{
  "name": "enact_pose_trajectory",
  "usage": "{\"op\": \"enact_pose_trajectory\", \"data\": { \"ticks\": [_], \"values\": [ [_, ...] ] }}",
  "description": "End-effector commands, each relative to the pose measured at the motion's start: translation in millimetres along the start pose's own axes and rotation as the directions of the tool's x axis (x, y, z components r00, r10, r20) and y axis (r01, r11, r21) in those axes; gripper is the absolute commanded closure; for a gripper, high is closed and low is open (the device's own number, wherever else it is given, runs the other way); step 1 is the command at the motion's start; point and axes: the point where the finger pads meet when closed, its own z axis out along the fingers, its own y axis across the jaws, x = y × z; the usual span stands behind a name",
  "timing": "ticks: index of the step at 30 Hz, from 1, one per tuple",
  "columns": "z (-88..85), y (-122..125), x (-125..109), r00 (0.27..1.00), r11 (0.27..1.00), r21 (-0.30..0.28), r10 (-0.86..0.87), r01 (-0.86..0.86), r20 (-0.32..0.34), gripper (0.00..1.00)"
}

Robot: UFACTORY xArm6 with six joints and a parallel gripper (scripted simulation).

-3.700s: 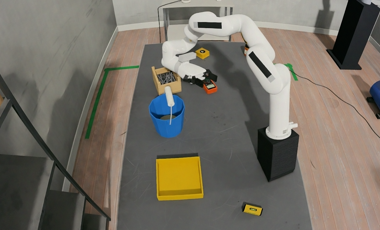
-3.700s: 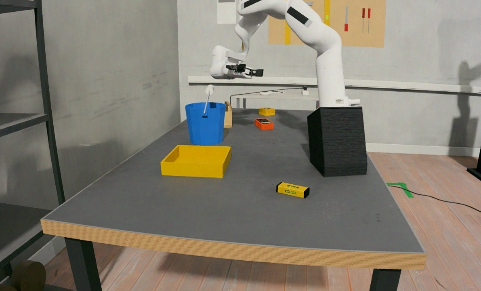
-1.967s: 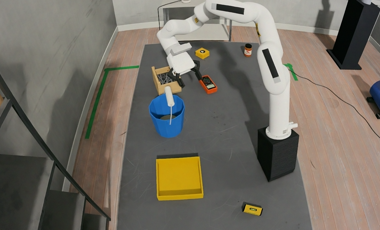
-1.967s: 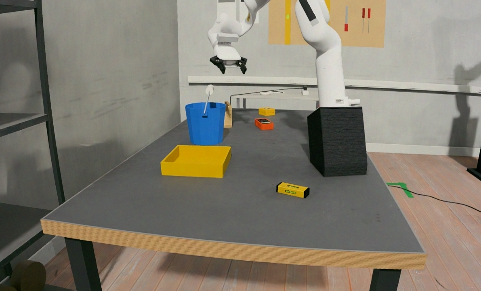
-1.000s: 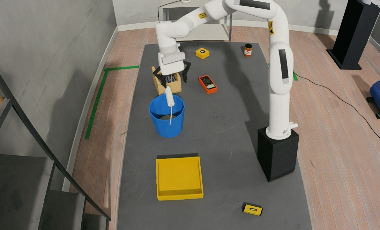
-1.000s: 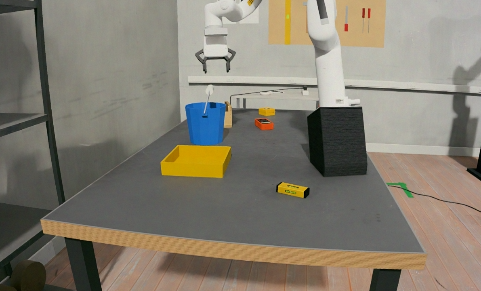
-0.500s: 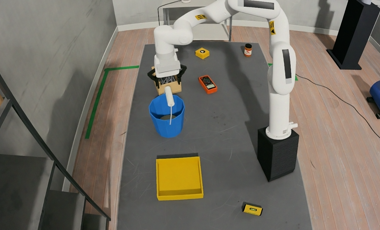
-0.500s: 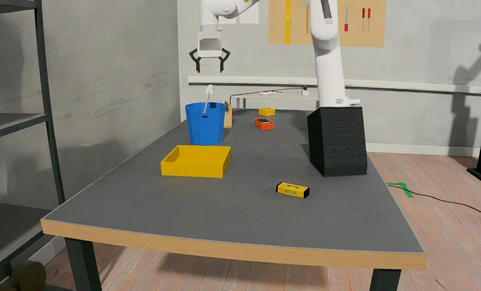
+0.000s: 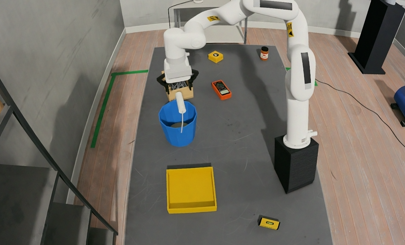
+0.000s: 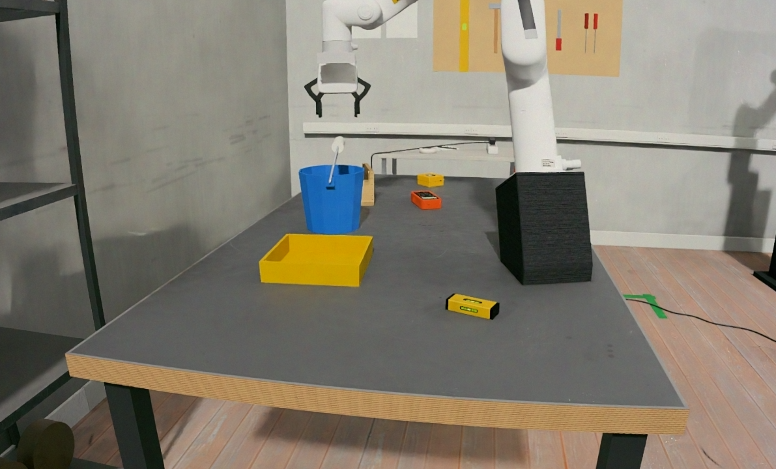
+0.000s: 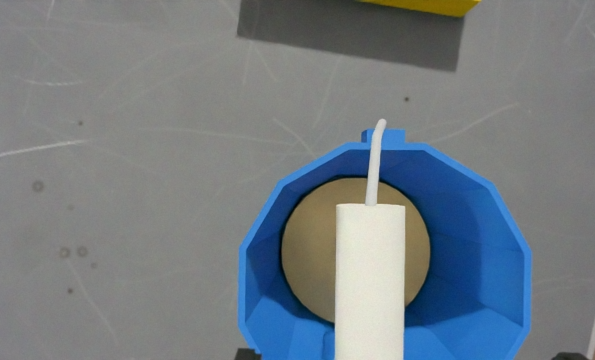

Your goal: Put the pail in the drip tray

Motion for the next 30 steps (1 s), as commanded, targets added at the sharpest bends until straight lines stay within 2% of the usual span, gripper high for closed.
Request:
{"op": "enact_pose_trajectory", "data": {
  "ticks": [1,14,30],
  "values": [
    [-1.7,1.1,-0.7,1.0,1.0,-0.004,0.001,-0.001,0.002,0.0],
    [2.0,1.1,-0.7,1.0,1.0,-0.004,0.001,-0.001,0.002,0.0],
    [25.4,1.2,-0.7,1.0,1.0,-0.004,0.001,-0.001,0.002,0.0]
  ]
}}
